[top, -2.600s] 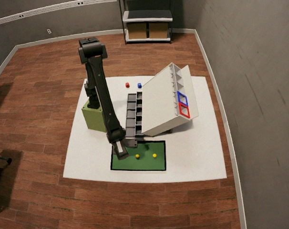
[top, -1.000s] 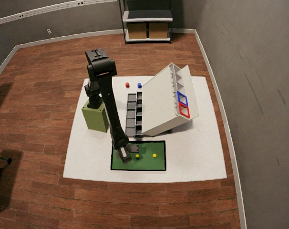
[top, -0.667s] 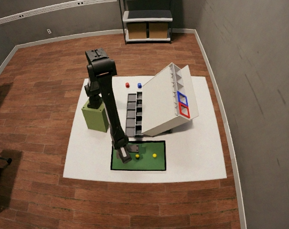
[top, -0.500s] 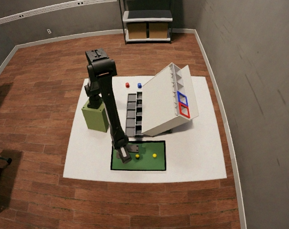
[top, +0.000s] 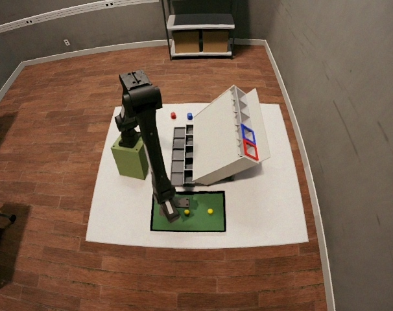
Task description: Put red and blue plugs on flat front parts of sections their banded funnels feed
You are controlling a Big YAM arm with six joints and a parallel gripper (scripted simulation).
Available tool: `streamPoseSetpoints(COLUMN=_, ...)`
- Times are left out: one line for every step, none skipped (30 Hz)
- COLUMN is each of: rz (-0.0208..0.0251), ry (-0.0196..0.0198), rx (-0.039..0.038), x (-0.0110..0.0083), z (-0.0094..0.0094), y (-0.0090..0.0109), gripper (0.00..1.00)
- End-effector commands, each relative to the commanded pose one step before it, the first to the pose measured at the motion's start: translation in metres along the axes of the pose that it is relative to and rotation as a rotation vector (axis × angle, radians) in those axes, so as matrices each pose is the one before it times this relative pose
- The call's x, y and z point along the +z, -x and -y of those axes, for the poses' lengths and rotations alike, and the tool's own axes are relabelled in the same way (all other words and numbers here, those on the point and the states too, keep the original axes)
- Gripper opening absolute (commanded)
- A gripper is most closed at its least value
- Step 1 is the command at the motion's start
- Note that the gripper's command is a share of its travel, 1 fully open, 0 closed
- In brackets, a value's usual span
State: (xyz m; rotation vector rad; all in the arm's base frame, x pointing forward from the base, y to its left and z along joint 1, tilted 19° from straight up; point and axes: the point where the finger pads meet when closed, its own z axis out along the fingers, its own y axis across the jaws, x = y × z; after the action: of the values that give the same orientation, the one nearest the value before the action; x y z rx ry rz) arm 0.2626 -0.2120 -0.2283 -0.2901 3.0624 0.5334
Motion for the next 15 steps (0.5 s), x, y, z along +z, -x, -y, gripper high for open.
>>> streamPoseSetpoints(rz=0.01522, ry=-0.02342, rx=-0.00355, x=0.00506, z=0.01233, y=0.01251, gripper=0.56)
streamPoseSetpoints(rz=0.0, ry=0.0, rx=0.0, x=0.0, z=0.0, y=0.0, gripper=0.56)
streamPoseSetpoints(rz=0.0, ry=0.0, rx=0.0, x=0.0, z=0.0, y=0.0, gripper=0.56)
streamPoseSetpoints(rz=0.00602, ry=-0.0071, rx=0.00409, x=-0.00249, z=0.00304, y=0.00027, gripper=0.56)
streamPoseSetpoints(rz=-0.00254, ry=0.00318, rx=-0.00177, x=0.00265, z=-0.00114, y=-0.00002, gripper=0.56)
streamPoseSetpoints(rz=-0.00202, ry=0.00236, rx=-0.00216, x=0.00202, z=-0.00091, y=0.00001, gripper=0.56)
streamPoseSetpoints(rz=-0.00187, ry=0.00203, rx=-0.00164, x=0.00102, z=-0.00151, y=-0.00045, gripper=0.56)
streamPoseSetpoints(rz=-0.00249, ry=0.00348, rx=-0.00005, x=0.00104, z=-0.00214, y=-0.00137, gripper=0.56)
streamPoseSetpoints(rz=-0.0015, ry=0.00241, rx=0.00018, x=0.00063, z=-0.00139, y=-0.00103, gripper=0.56)
streamPoseSetpoints(rz=-0.00185, ry=0.00327, rx=0.0014, x=0.00004, z=-0.00073, y=-0.00083, gripper=0.56)
streamPoseSetpoints(rz=-0.00077, ry=0.00167, rx=0.00144, x=-0.00009, z=-0.0002, y=-0.00056, gripper=0.56)
streamPoseSetpoints(rz=0.00166, ry=-0.00232, rx=-0.00009, x=-0.00114, z=0.00065, y=0.00049, gripper=0.56)
streamPoseSetpoints(rz=0.00216, ry=-0.00332, rx=-0.00091, x=-0.00159, z=0.00077, y=0.00093, gripper=0.56)
streamPoseSetpoints(rz=0.00059, ry=-0.00091, rx=-0.00027, x=-0.00043, z=0.00021, y=0.00026, gripper=0.56)
streamPoseSetpoints(rz=-0.00001, ry=0.0, rx=0.0, x=0.0, z=0.0, y=0.0, gripper=0.56)
